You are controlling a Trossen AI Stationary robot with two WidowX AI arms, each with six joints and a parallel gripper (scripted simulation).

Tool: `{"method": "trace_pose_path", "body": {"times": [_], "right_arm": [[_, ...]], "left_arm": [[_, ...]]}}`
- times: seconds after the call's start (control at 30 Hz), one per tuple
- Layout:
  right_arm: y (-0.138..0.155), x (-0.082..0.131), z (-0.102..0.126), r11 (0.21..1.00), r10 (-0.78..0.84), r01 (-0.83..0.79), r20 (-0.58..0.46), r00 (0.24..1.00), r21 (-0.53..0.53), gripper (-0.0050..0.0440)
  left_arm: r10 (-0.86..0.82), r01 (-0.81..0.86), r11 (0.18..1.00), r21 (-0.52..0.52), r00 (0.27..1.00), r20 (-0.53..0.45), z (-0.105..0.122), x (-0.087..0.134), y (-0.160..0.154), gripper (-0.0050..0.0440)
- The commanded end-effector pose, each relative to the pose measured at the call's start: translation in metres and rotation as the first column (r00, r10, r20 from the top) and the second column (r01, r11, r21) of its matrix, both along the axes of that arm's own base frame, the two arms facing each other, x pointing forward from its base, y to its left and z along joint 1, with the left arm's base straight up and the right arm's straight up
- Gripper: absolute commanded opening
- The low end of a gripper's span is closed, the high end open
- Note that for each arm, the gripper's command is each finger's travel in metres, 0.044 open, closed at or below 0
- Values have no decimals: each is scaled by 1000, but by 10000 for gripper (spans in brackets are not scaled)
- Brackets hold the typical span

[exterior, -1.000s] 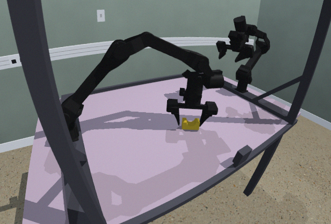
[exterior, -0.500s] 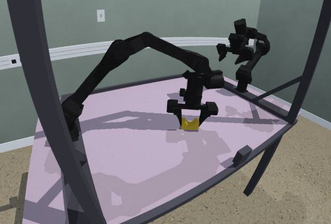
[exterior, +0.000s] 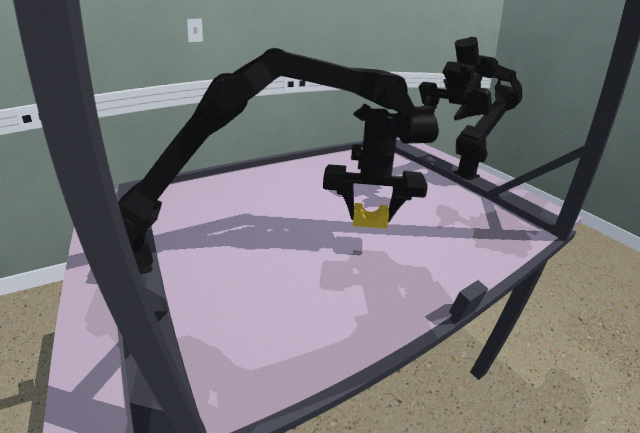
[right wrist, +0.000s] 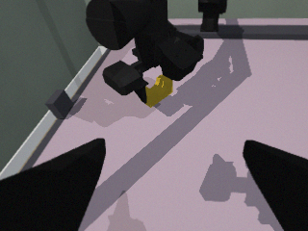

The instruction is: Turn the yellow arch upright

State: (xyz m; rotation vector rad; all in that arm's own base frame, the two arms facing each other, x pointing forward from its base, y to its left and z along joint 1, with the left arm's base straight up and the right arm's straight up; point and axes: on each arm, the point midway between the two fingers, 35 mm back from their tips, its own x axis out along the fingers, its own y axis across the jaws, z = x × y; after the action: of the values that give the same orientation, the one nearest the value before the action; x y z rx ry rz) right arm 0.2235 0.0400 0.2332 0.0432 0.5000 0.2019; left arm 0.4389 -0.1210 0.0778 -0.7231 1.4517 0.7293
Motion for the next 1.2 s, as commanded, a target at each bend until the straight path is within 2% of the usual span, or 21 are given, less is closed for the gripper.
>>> {"method": "trace_pose_path", "body": {"times": [0.0,0.1,0.17,0.23,0.33,0.5,0.73,0.8,0.87,0.93,1.17], "right_arm": [[1,-1,23,1000,2,-3,76,997,19,400],[1,-2,28,1000,2,-4,90,996,20,400],[1,-3,29,1000,2,-3,92,996,19,400],[1,-3,29,1000,2,-3,92,996,19,400],[1,-3,27,1000,0,-1,82,997,15,400],[0,-4,26,1000,-1,0,74,997,10,400],[0,-3,20,1000,0,-1,60,998,9,400],[0,-3,20,1000,0,-1,60,998,9,400],[0,-3,20,1000,0,-1,60,998,9,400],[0,-3,20,1000,0,-1,60,998,9,400],[0,-3,20,1000,0,-1,60,998,9,400]], "left_arm": [[-138,138,990,-6,990,32,23,4,-3,287],[-273,273,962,-3,962,18,15,2,-2,287],[-360,360,933,0,932,36,21,2,-2,287],[-360,360,933,0,932,36,21,2,-2,287],[-486,486,874,5,873,38,18,3,-3,287],[-672,672,741,8,740,26,10,1,-3,287],[-864,864,503,13,502,23,3,1,-3,287],[-864,864,503,13,502,23,3,1,-3,287],[-898,898,441,14,440,22,1,1,-3,287],[-912,912,409,15,409,21,0,1,-3,287],[-918,918,396,18,396,24,1,2,-4,287]]}}
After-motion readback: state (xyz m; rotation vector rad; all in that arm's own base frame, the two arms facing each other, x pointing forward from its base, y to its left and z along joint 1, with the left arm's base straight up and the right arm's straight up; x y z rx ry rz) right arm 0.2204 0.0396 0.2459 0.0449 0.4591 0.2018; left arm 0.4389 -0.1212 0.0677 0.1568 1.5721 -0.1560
